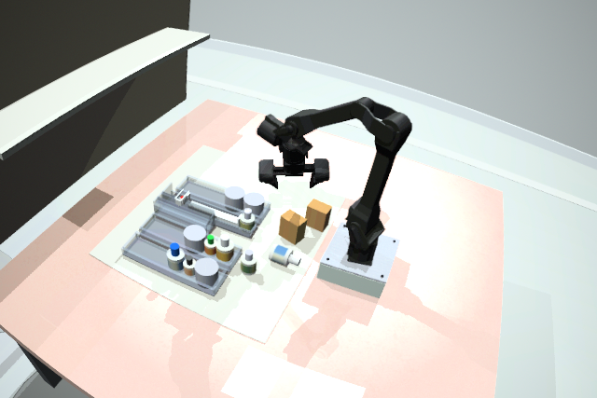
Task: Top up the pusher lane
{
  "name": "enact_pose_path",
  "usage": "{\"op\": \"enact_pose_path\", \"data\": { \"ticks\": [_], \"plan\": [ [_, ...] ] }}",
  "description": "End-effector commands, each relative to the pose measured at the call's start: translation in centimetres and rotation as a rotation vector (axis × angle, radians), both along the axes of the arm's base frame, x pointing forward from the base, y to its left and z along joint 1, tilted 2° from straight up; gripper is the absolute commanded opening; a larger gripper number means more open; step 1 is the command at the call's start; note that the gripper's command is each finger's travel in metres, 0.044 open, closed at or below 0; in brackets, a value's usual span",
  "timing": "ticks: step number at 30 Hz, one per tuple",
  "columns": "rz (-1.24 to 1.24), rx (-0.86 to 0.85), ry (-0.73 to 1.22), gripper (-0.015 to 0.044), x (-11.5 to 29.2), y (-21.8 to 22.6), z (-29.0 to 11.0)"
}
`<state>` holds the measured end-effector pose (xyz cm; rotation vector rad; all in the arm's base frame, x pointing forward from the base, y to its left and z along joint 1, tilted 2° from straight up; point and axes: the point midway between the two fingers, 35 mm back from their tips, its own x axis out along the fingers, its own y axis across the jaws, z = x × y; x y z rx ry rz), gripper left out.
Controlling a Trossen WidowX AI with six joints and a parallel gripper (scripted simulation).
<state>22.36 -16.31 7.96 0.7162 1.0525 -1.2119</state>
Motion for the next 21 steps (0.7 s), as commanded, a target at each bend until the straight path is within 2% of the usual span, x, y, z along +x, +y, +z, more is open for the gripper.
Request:
{"op": "enact_pose_path", "data": {
  "ticks": [1, 7, 14, 21],
  "plan": [
    [0.231, 0.062, 0.018, 0.0440, 3.2, 4.5, 0.5],
    [0.640, 0.174, 0.085, 0.0440, 6.1, 13.7, 0.9],
    [1.097, 0.296, 0.195, 0.0440, 5.2, 24.5, 1.4],
    [1.139, 0.306, 0.206, 0.0440, 4.9, 25.3, 0.5]
  ]
}}
